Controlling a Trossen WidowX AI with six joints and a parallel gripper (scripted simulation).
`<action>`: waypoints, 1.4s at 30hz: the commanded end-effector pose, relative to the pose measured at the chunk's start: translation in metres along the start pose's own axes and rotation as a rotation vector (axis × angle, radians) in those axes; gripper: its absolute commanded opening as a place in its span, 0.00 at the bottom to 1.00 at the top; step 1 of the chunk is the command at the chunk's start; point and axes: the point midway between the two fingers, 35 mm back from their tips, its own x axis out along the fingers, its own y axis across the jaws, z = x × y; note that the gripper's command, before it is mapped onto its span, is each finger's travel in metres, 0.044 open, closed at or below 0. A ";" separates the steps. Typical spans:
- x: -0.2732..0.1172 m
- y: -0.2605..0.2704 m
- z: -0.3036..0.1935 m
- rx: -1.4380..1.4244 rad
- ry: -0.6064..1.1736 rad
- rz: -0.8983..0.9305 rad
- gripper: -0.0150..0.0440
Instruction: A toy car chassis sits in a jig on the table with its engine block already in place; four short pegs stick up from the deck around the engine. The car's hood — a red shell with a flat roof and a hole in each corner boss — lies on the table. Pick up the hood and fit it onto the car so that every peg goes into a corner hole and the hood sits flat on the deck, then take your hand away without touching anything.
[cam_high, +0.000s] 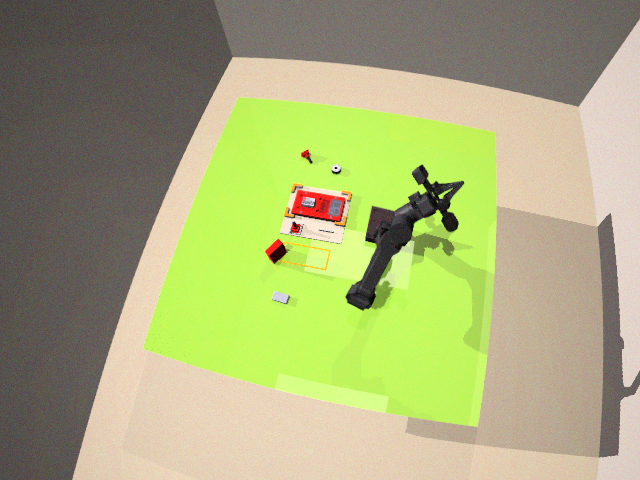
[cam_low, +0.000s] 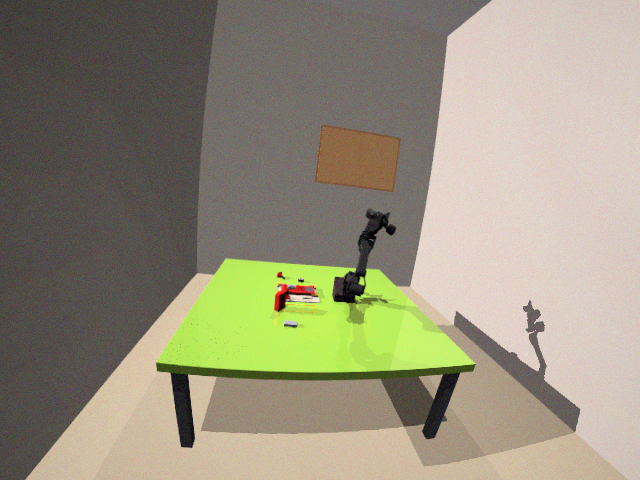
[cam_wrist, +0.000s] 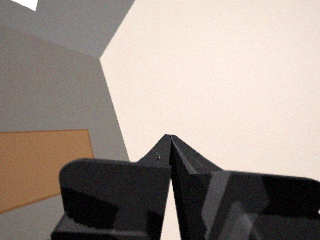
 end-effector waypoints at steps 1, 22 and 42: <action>-0.001 0.040 -0.008 0.054 0.060 0.146 0.25; -0.106 0.226 -0.038 0.300 0.518 0.824 0.25; -0.325 0.309 -0.062 0.321 1.380 1.185 0.25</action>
